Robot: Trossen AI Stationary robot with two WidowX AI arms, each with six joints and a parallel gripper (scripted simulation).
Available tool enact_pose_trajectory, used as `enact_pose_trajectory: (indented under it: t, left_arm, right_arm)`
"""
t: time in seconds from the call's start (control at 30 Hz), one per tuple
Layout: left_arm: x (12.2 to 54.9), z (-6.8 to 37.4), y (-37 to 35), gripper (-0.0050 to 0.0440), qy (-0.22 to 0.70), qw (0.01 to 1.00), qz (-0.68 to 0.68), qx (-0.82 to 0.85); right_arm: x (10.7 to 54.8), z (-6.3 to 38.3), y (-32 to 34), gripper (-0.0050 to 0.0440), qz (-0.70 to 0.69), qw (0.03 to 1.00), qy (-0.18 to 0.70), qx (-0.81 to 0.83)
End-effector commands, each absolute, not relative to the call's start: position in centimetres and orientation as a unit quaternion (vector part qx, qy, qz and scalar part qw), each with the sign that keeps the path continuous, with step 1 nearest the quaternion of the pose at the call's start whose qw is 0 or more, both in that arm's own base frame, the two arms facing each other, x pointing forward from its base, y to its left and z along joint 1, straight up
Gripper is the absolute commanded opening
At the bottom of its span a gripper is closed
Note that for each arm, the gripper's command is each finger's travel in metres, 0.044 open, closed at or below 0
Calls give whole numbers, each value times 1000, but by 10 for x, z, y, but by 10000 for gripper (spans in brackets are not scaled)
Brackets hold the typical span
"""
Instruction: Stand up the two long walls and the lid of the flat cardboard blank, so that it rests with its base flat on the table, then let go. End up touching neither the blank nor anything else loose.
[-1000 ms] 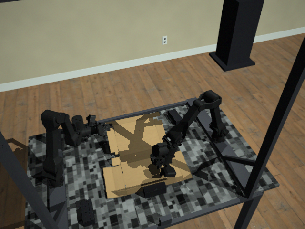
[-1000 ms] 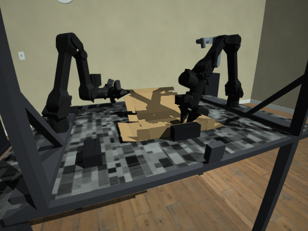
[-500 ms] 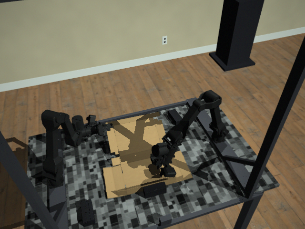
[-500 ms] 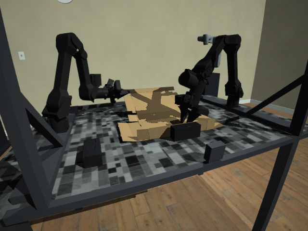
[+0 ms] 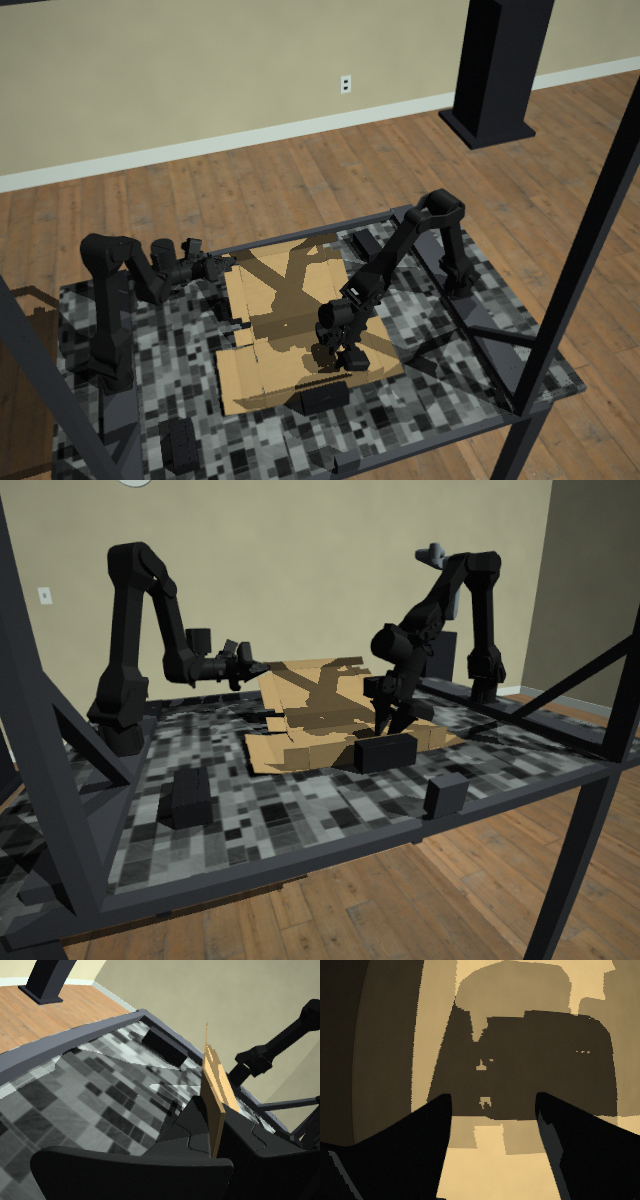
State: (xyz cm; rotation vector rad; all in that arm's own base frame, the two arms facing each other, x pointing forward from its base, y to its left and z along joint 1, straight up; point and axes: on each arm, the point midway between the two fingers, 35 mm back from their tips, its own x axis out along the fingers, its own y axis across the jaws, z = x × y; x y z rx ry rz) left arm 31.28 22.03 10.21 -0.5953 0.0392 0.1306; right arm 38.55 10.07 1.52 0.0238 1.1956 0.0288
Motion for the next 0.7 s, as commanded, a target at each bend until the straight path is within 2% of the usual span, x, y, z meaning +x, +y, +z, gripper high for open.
enact_pose_trajectory:
  t: [0.0, 0.67]
  left_arm:
    - [313, 120, 222, 0, 7, 958, 69, -278]
    - [315, 144, 207, 0, 7, 957, 75, -281]
  right_arm:
    - [358, -27, 95, 203, 6, 785, 619, 4]
    - [358, -27, 95, 203, 5, 786, 619, 3]
